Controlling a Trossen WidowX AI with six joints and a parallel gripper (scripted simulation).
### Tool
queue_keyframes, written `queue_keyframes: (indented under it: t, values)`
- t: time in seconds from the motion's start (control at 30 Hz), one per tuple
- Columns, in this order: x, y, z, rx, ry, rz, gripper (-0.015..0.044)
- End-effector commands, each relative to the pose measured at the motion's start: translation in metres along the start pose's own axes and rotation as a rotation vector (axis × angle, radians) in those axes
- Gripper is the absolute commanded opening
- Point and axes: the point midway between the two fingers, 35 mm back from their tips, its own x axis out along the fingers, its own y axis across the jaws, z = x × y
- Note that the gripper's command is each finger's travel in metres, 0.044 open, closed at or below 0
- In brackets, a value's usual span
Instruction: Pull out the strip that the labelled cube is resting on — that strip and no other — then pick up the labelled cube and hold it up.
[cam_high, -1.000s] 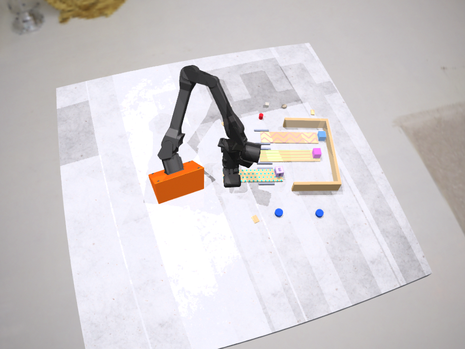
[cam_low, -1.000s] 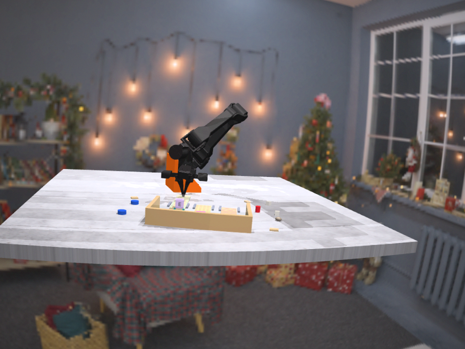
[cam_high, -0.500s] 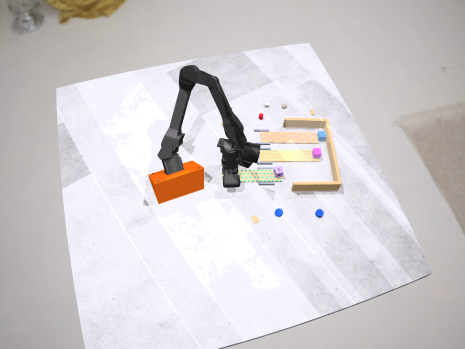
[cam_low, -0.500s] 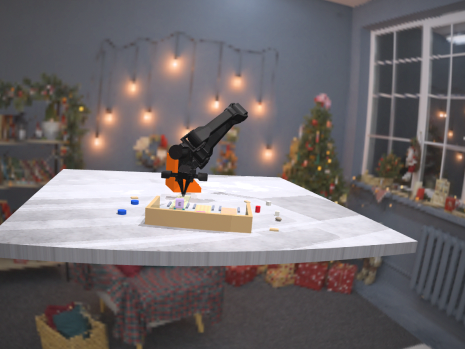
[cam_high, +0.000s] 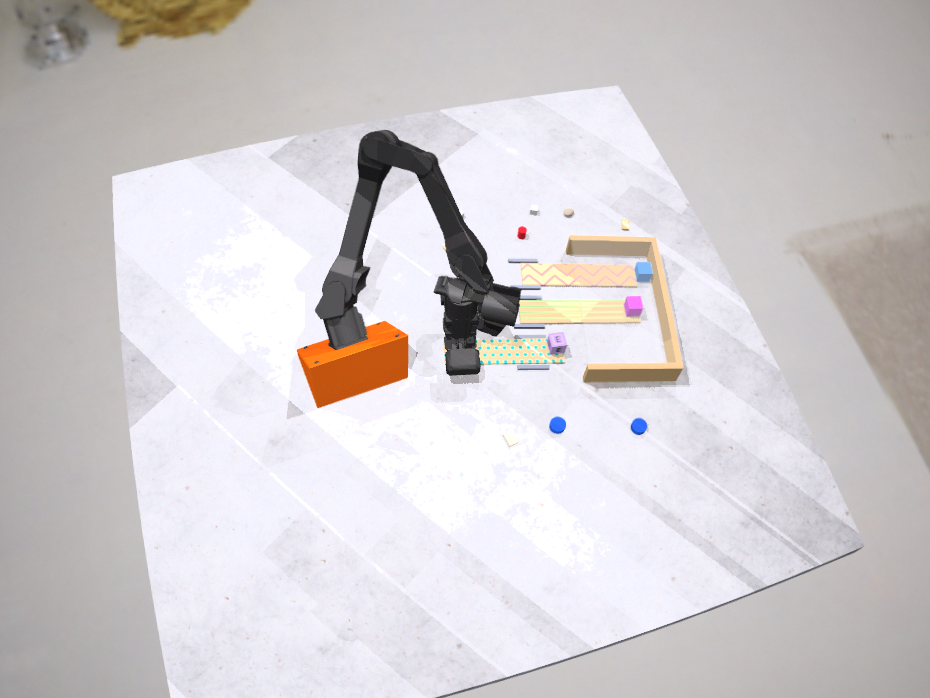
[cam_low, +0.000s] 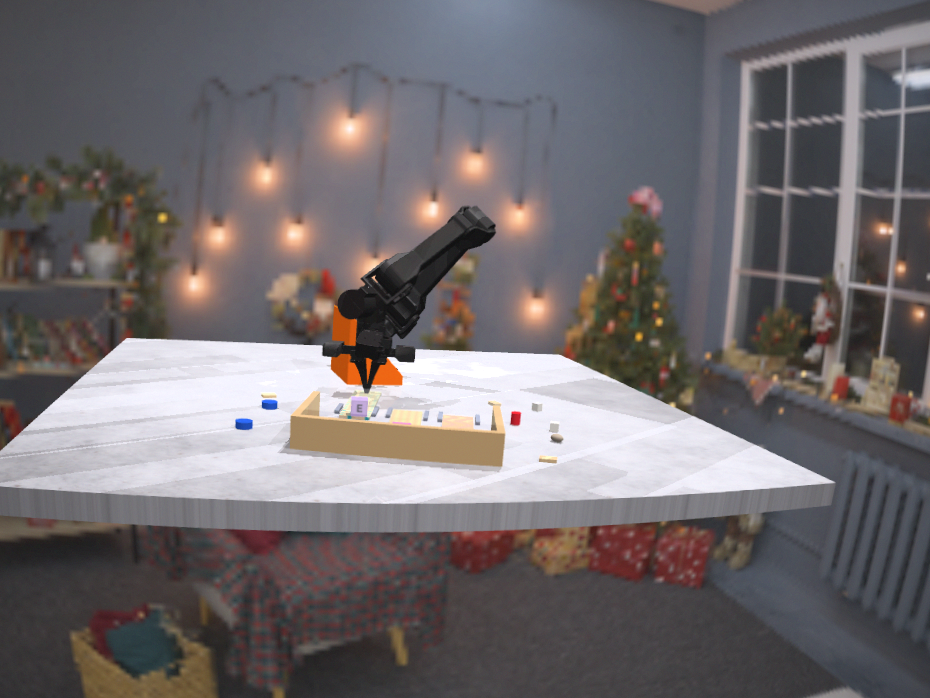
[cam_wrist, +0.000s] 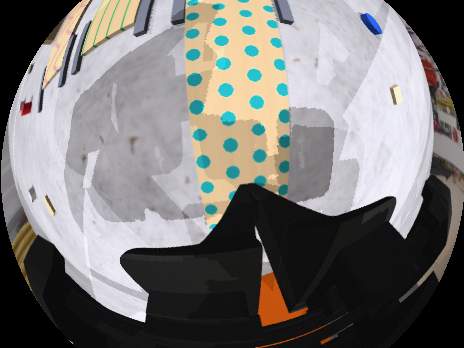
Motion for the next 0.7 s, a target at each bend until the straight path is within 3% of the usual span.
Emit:
queue_keyframes:
  t: [0.0,0.1,0.23,0.4,0.67]
  values:
    - [0.003,0.0,-0.008,0.006,0.022,-0.002,0.0]
    - [-0.002,0.0,0.0,0.0,0.001,-0.001,0.0]
    - [-0.039,0.0,0.002,0.005,0.02,-0.004,0.0]
    - [-0.042,0.0,0.002,0.006,0.022,-0.004,0.0]
    - [-0.04,0.001,0.032,-0.116,0.021,-0.003,0.021]
